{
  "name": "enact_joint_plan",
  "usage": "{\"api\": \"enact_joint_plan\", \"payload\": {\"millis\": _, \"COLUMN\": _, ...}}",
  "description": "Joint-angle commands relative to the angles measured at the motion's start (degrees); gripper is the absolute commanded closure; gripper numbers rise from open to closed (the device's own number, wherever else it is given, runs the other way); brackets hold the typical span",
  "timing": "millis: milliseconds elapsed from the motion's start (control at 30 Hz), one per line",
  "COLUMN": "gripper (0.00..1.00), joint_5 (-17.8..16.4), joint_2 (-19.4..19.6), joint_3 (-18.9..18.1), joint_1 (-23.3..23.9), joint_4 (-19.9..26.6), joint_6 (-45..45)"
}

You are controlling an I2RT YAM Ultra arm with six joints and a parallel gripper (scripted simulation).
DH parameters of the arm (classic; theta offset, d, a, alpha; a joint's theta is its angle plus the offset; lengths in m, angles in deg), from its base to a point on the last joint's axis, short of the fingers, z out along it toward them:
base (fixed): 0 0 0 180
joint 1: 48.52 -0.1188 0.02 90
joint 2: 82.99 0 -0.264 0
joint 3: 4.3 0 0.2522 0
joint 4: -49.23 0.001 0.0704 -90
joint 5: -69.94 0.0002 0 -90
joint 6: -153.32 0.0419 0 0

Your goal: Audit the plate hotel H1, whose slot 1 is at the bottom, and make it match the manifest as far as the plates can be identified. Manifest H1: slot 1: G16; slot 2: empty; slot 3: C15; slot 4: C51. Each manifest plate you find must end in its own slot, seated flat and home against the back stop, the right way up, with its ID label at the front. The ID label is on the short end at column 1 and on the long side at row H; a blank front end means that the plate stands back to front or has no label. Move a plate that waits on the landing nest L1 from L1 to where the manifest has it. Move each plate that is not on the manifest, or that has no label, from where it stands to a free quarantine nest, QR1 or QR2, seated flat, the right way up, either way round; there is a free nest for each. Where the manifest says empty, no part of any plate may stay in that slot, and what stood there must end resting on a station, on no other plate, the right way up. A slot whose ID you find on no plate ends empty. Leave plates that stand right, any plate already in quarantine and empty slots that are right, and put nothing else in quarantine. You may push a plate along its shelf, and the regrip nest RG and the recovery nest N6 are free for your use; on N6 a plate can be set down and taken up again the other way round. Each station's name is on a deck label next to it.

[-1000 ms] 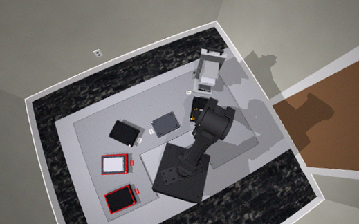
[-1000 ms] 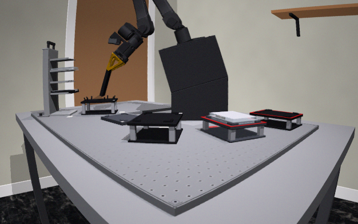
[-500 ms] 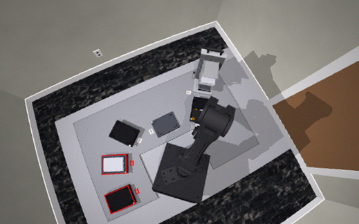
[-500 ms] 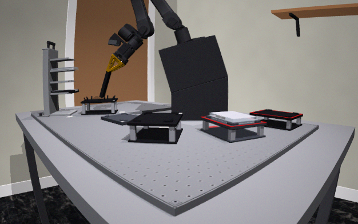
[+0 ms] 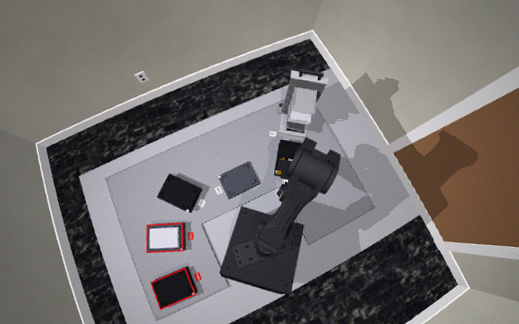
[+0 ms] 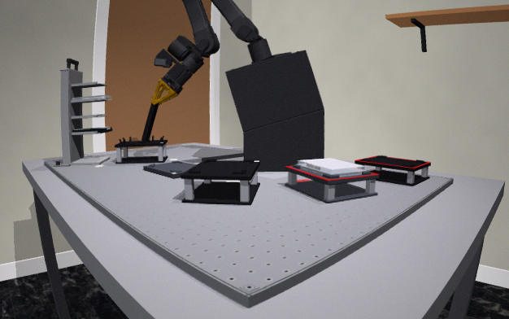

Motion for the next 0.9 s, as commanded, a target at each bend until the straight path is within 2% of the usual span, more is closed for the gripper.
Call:
{"api": "enact_joint_plan", "payload": {"millis": 0, "gripper": 0.14, "joint_5": 0.0, "joint_2": 0.4, "joint_3": -0.3, "joint_1": 0.0, "joint_4": -1.6, "joint_6": 0.1}}
{"api": "enact_joint_plan", "payload": {"millis": 867, "gripper": 0.14, "joint_5": 0.1, "joint_2": 5.3, "joint_3": -1.0, "joint_1": -0.2, "joint_4": -5.9, "joint_6": 0.1}}
